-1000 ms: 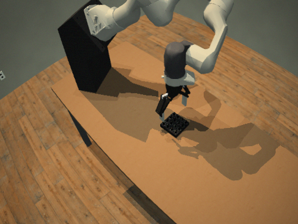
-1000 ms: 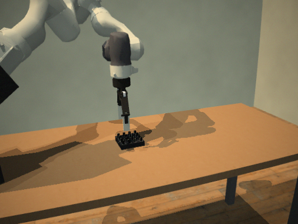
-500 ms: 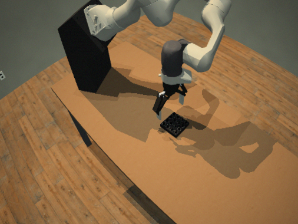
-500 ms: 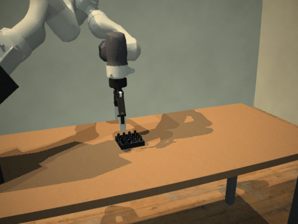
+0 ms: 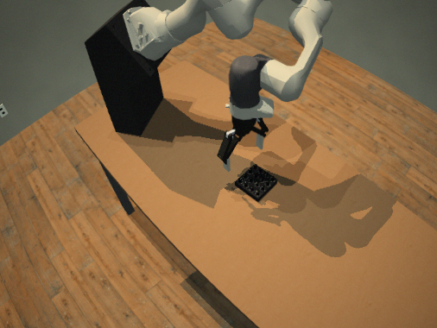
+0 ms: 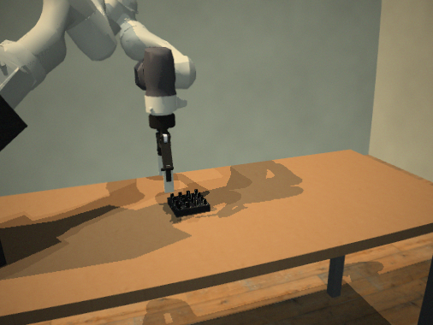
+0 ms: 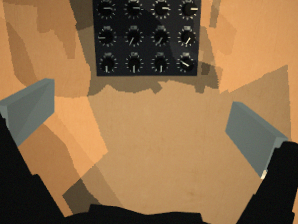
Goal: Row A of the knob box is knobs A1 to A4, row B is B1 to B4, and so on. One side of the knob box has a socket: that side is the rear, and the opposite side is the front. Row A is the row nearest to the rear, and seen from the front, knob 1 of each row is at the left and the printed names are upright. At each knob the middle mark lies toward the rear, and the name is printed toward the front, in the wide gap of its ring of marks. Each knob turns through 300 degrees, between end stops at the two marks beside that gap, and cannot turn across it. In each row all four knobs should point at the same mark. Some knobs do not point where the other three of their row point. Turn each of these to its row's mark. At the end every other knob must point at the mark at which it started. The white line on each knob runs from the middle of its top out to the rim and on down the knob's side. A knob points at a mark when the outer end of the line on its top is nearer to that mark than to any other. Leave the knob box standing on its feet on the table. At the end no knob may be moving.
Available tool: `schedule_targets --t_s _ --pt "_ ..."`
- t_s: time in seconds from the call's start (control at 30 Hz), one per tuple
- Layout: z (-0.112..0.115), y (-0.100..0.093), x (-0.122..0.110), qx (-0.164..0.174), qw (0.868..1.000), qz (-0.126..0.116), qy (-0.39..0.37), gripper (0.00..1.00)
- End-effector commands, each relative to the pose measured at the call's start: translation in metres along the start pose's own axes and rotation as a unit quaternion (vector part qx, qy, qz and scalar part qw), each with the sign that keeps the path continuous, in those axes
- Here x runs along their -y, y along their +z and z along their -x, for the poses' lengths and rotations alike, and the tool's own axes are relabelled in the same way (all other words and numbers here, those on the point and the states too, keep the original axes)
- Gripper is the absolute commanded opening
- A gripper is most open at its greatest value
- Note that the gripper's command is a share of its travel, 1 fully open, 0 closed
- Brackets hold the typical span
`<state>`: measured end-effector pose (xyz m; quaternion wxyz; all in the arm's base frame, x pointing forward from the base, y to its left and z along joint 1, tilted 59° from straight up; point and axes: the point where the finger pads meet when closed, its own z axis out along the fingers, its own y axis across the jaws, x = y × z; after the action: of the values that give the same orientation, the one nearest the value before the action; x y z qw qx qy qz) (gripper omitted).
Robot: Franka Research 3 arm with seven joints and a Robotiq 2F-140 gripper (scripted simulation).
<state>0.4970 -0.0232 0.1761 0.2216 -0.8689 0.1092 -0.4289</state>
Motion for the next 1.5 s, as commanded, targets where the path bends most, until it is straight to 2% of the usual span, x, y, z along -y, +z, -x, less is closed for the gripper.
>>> schedule_targets --t_s 0.0,1.47 --pt "0.0036 0.0009 0.0030 -0.004 1.000 -0.007 -0.001 1.00" --pt "0.0092 0.0010 0.0023 -0.004 1.000 -0.007 -0.001 1.00"
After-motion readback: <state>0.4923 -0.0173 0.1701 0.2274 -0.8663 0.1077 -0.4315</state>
